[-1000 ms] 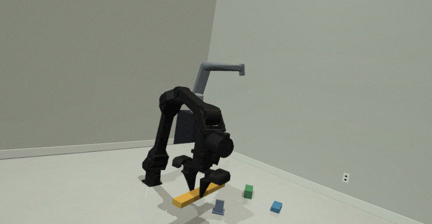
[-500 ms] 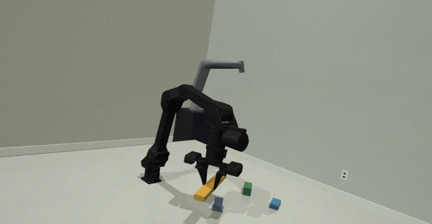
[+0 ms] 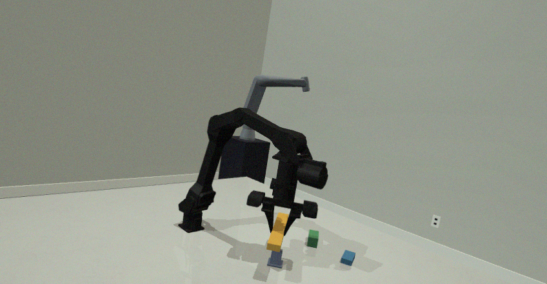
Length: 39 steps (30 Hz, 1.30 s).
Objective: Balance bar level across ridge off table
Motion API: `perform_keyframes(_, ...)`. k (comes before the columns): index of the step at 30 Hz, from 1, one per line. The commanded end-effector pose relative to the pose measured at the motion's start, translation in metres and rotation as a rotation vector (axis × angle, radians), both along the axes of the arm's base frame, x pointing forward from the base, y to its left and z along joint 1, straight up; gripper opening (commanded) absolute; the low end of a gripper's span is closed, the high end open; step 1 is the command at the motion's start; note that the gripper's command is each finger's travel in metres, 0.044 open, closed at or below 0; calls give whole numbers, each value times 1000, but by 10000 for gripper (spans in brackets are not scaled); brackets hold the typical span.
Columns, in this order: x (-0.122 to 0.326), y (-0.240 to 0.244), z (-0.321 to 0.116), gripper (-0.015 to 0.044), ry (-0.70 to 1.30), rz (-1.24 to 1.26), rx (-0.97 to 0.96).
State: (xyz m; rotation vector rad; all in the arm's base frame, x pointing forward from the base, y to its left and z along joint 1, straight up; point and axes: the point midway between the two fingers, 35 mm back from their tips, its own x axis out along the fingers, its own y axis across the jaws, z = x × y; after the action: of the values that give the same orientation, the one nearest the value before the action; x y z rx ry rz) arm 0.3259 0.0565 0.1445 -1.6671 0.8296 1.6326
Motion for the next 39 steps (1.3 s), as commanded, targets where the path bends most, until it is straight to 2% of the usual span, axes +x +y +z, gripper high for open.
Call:
perform_keyframes(1,2,2,-1,0,-5,13,1)
perform_keyframes(26,4,4,-41,0,-5,14,1)
perform_keyframes(39,4,4,-41,0,-5,14,1)
